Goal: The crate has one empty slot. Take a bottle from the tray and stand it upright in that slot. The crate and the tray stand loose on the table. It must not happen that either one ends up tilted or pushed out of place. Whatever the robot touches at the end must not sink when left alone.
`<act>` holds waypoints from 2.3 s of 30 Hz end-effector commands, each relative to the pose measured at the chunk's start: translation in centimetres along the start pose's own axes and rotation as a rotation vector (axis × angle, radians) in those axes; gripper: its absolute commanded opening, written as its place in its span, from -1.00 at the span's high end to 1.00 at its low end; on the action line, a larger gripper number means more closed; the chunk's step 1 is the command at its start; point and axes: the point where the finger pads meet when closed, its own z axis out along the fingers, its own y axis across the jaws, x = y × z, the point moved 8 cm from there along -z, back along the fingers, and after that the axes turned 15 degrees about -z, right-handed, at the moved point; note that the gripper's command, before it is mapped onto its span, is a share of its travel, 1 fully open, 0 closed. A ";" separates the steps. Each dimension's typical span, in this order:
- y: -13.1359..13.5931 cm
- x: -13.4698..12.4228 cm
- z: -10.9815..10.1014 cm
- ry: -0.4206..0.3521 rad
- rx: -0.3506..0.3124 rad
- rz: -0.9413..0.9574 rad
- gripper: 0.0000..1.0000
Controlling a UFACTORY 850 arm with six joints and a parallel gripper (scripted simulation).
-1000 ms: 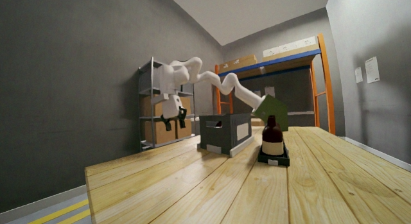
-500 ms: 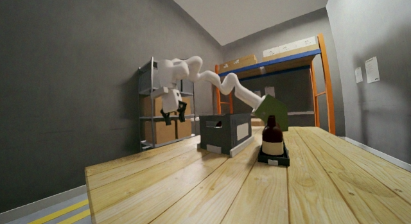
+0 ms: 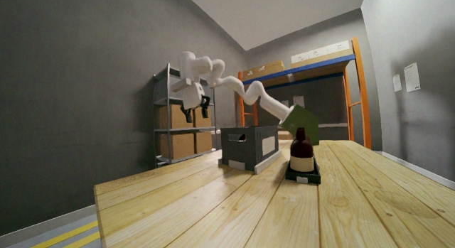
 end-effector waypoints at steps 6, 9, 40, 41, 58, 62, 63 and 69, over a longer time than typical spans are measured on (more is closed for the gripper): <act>-11.0 -5.6 0.4 -0.053 -0.073 -0.222 -1.00; -13.4 -7.4 0.5 -0.061 -0.091 -0.277 -1.00; -21.7 -15.6 1.2 -0.072 -0.160 -0.490 1.00; -21.7 -15.6 1.2 -0.072 -0.160 -0.490 1.00; -21.7 -15.6 1.2 -0.072 -0.160 -0.490 1.00; -21.7 -15.6 1.2 -0.072 -0.160 -0.490 1.00; -21.7 -15.6 1.2 -0.072 -0.160 -0.490 1.00; -26.1 -10.8 1.9 -0.072 -0.155 -0.522 1.00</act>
